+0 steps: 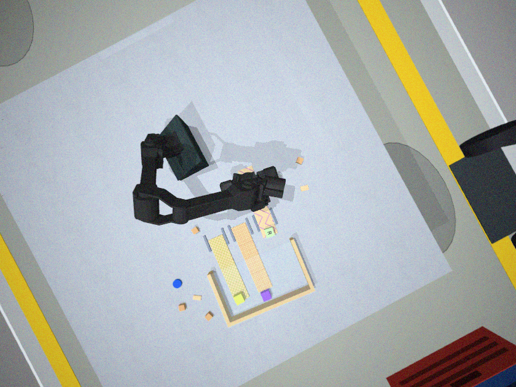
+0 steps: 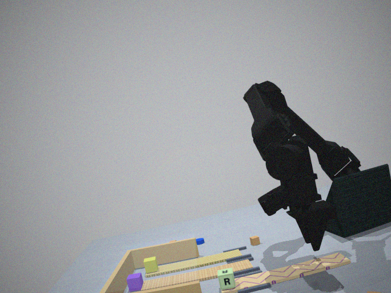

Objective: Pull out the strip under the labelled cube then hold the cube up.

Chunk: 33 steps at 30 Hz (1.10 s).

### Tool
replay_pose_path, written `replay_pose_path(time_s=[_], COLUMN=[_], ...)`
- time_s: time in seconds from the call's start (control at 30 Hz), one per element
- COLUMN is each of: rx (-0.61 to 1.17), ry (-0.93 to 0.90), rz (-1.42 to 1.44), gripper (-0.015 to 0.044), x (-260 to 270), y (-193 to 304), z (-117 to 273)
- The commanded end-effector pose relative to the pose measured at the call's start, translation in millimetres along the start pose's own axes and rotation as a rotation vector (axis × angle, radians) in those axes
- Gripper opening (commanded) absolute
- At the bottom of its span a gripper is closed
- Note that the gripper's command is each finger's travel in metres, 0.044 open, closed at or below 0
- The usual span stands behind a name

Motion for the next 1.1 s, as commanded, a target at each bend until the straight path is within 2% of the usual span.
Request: replay_pose_path(time_s=[0.0, 0.13, 1.07], rx=[-0.009, -0.01, -0.014], ry=[-0.002, -0.002, -0.001], rz=[-0.001, -0.001, -0.005], gripper=[0.0341, 0.044, 0.044], x=[2.9, 4.6, 21.5], y=[-16.5, -29.4, -122.7], z=[2.4, 3.3, 13.0])
Point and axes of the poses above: the point midway between the two fingers, 35 mm back from their tips, its own z axis back along the fingers, its own x axis across the jaws, y = z × x, the point moved 5 cm from there along z, back along the fingers, and after that the axes turned 8 degrees about -z, right-handed, at the moved point
